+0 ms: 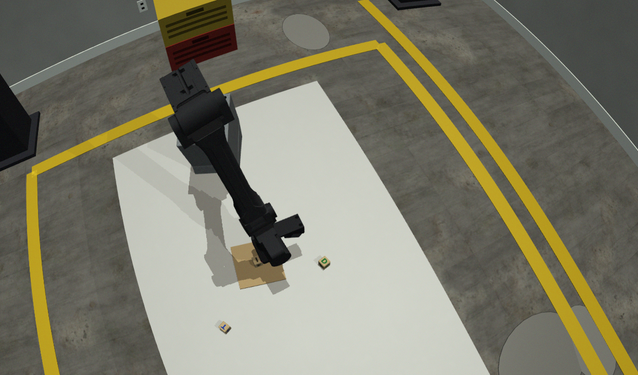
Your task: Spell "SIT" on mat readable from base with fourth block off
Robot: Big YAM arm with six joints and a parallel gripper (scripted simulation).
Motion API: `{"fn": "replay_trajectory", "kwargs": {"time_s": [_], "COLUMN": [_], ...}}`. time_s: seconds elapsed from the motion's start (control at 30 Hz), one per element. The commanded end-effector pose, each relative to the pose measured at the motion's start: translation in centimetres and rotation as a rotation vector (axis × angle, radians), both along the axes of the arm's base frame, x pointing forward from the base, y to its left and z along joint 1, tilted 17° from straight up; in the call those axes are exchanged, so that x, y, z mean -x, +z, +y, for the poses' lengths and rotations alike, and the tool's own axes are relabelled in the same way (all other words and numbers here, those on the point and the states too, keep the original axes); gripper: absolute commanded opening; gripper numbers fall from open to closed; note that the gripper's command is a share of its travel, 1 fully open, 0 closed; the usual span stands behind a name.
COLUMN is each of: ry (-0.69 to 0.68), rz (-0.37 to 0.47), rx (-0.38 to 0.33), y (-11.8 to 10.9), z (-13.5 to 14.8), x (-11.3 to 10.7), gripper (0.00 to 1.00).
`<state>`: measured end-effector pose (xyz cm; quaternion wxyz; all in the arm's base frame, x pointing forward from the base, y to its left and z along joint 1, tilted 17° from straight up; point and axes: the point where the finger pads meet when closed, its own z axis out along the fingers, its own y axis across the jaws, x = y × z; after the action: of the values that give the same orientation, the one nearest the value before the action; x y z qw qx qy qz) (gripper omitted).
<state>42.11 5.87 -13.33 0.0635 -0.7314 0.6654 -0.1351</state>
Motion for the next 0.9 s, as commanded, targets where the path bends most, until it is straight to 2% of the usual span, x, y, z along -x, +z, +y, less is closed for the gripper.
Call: {"fn": "replay_trajectory", "kwargs": {"time_s": [0.0, 0.87], "ry": [0.0, -0.001], "rz": [0.006, 0.0], "rx": [-0.001, -0.003], "y": [-0.65, -0.58], "z": [-0.59, -0.54], "x": [0.28, -0.07], "gripper": [0.22, 0.22]}}
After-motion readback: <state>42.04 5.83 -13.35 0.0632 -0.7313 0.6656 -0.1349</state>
